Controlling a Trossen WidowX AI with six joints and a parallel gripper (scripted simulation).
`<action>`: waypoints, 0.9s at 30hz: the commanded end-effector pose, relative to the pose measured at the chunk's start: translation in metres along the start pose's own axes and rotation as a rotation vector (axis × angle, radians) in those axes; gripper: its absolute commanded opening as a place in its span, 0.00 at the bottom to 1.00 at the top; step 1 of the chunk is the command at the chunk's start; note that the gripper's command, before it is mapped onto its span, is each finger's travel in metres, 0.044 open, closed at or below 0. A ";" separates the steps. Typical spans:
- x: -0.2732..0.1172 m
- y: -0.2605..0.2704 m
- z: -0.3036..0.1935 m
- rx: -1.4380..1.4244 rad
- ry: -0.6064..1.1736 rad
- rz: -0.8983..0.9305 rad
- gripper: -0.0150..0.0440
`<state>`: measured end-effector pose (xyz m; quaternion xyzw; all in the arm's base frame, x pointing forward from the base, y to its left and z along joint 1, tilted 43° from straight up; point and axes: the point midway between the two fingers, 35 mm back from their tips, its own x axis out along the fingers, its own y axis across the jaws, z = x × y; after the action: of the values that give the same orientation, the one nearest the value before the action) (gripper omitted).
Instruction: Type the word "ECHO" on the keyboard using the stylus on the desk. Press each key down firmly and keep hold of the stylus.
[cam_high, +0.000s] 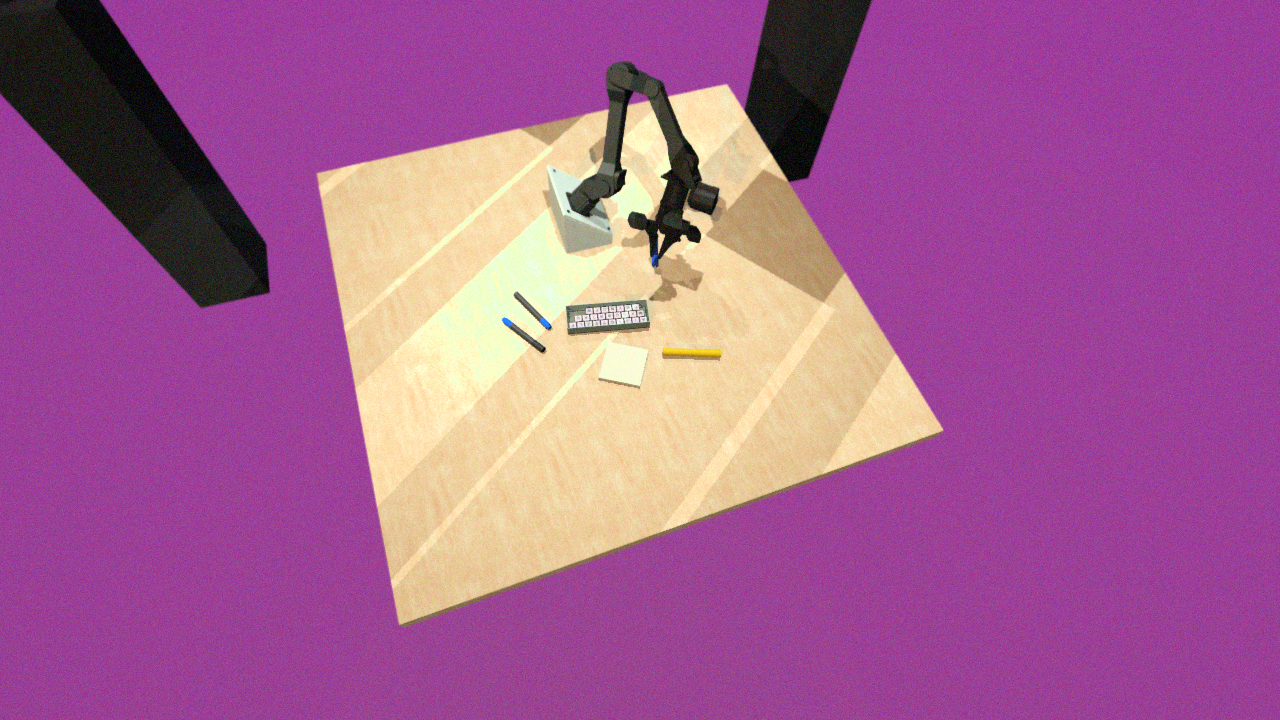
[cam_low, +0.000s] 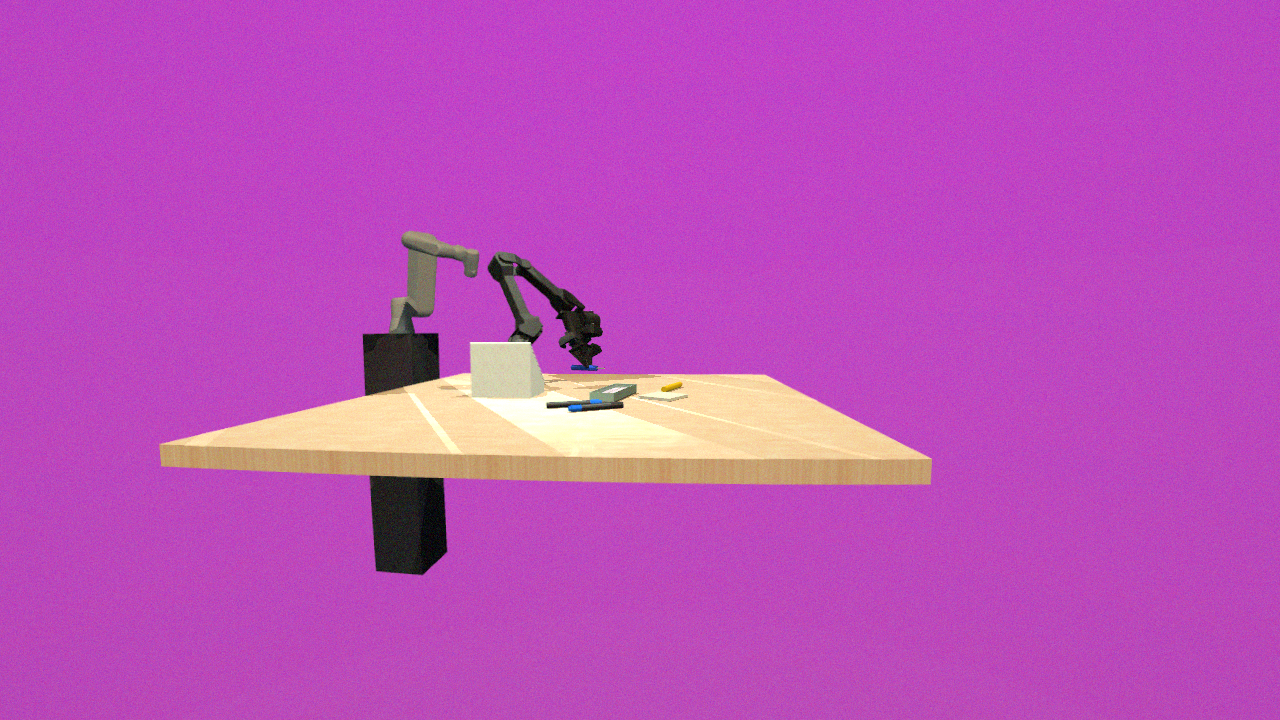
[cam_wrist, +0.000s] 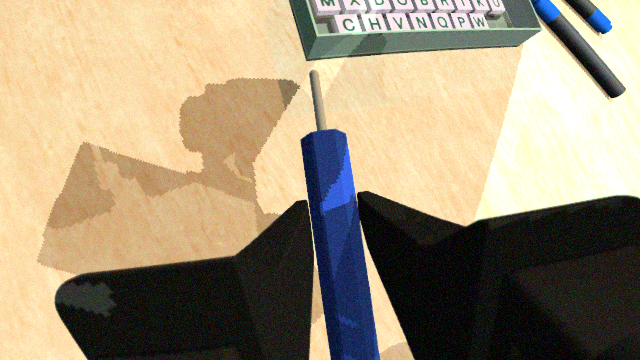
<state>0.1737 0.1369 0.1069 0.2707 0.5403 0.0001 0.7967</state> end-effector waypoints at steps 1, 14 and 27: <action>0.001 0.001 0.010 -0.062 0.004 -0.049 0.25; 0.009 -0.001 0.045 -0.291 0.065 -0.217 0.25; 0.021 -0.013 0.081 -0.485 0.195 -0.361 0.25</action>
<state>0.2409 0.1009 0.1059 -0.0018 0.6270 0.0062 0.7790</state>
